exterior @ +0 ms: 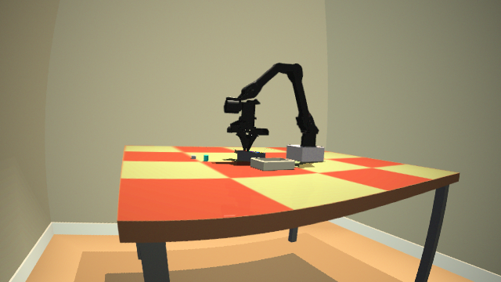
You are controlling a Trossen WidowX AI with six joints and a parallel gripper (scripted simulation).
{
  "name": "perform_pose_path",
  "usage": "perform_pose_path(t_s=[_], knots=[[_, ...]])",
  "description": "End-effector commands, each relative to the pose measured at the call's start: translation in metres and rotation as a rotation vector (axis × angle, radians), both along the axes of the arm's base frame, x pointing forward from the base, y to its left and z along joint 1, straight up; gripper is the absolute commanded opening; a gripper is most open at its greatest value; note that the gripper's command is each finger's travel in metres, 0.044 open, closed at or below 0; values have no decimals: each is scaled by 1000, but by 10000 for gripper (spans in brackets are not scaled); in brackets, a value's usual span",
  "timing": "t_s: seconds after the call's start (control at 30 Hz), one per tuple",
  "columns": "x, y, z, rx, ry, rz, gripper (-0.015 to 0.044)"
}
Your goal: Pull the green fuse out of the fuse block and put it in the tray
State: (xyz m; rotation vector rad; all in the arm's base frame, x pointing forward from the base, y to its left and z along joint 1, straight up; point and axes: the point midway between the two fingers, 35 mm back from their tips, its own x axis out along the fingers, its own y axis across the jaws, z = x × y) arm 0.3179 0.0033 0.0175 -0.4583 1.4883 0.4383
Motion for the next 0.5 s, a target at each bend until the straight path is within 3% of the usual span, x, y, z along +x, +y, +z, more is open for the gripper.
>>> perform_pose_path(t_s=[0.0, 0.23, 0.47], knots=[[-1, 0, -5, 3, 5, 5, 61], [-1, 0, -6, 3, 5, 5, 61], [-1, 0, -5, 0, 5, 1, 14]])
